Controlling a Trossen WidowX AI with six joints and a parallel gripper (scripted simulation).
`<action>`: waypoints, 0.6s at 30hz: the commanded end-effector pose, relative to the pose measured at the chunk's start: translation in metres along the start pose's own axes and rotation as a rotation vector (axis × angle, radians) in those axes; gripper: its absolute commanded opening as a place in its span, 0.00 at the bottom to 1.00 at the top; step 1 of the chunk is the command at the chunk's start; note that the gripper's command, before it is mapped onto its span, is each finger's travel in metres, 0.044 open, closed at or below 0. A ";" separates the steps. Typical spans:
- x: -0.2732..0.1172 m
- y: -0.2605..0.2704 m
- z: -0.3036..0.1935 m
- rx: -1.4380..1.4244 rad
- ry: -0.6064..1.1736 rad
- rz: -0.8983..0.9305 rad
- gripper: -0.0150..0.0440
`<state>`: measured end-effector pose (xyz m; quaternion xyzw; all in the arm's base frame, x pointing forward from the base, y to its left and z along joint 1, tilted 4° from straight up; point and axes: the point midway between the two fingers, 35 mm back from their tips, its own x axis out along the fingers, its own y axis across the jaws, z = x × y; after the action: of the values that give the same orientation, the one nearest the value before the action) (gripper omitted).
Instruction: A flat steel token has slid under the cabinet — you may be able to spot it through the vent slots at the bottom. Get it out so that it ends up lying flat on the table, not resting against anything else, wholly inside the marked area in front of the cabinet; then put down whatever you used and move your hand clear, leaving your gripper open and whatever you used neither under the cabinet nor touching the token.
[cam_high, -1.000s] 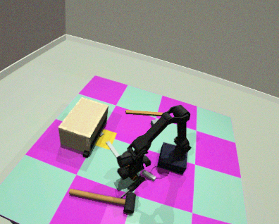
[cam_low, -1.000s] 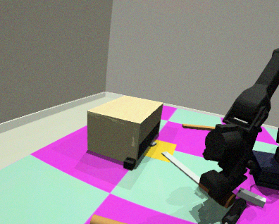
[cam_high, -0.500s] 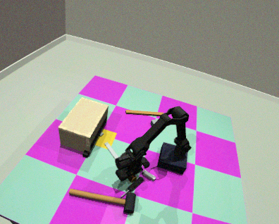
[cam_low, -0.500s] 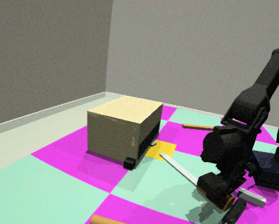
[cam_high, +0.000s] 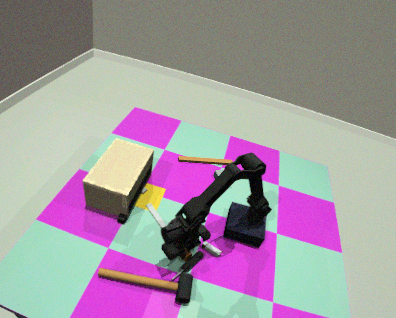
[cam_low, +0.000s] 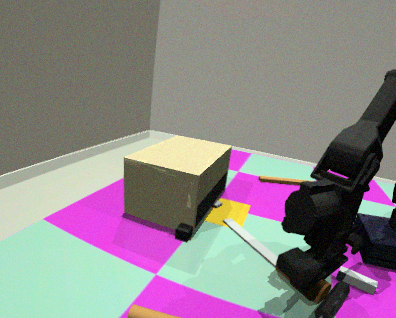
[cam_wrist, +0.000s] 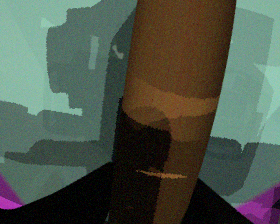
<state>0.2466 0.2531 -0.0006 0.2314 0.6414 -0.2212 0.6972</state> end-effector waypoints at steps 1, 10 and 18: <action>-0.003 0.007 -0.002 -0.003 0.000 0.010 0.25; -0.003 0.014 -0.004 -0.003 0.000 0.010 0.25; -0.003 0.021 -0.006 -0.003 0.000 0.011 0.25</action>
<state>0.2521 0.2674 -0.0002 0.2317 0.6410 -0.2212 0.6975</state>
